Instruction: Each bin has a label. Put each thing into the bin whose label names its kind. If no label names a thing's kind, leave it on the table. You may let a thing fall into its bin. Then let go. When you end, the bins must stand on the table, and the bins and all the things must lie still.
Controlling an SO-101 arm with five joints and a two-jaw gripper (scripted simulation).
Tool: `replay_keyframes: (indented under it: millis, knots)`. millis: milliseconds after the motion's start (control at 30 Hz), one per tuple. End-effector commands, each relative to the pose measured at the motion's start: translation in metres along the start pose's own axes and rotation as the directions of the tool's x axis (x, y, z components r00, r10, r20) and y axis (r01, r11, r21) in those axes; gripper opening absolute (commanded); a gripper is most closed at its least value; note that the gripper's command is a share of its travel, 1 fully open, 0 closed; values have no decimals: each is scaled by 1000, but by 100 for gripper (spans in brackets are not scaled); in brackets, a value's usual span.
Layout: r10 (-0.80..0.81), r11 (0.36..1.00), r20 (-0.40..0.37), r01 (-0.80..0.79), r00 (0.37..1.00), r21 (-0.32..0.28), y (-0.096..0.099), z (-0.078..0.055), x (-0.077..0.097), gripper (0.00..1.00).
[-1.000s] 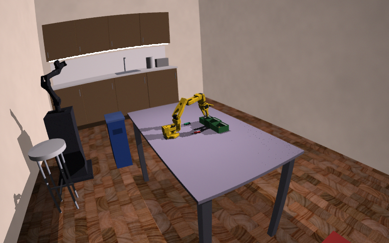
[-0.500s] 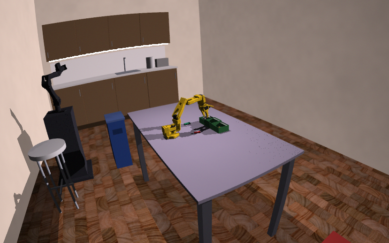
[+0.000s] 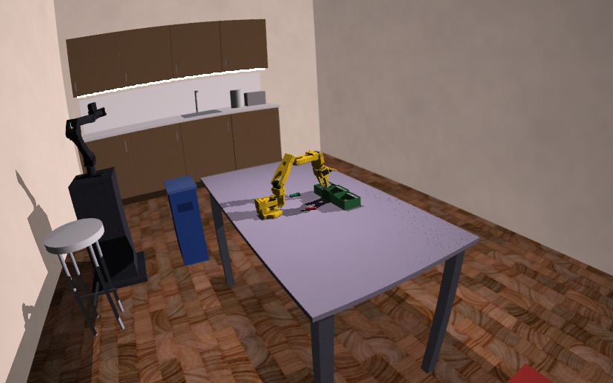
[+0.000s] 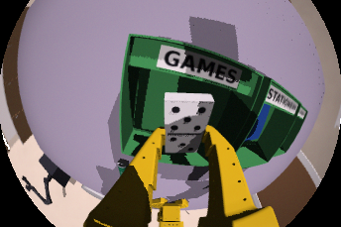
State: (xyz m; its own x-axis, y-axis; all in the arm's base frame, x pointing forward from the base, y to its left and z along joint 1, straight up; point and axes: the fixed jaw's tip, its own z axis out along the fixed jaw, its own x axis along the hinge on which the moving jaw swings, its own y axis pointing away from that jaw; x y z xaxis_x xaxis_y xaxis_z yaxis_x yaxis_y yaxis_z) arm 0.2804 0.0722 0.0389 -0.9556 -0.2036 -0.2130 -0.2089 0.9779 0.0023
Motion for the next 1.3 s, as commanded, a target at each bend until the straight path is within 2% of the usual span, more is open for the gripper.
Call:
replay_keyframes:
  millis: [0,367,500,533,1267]
  knots:
    - [18,1000,89,-18,996,-1,-3,-14,-12,0]
    - [18,1000,89,-18,996,-1,-3,-7,-10,0]
    - [18,1000,89,-18,996,-1,-3,-6,-10,0]
    - [18,1000,123,-18,992,-2,-3,-13,-12,0]
    - [18,1000,123,-18,992,-2,-3,-12,-12,0]
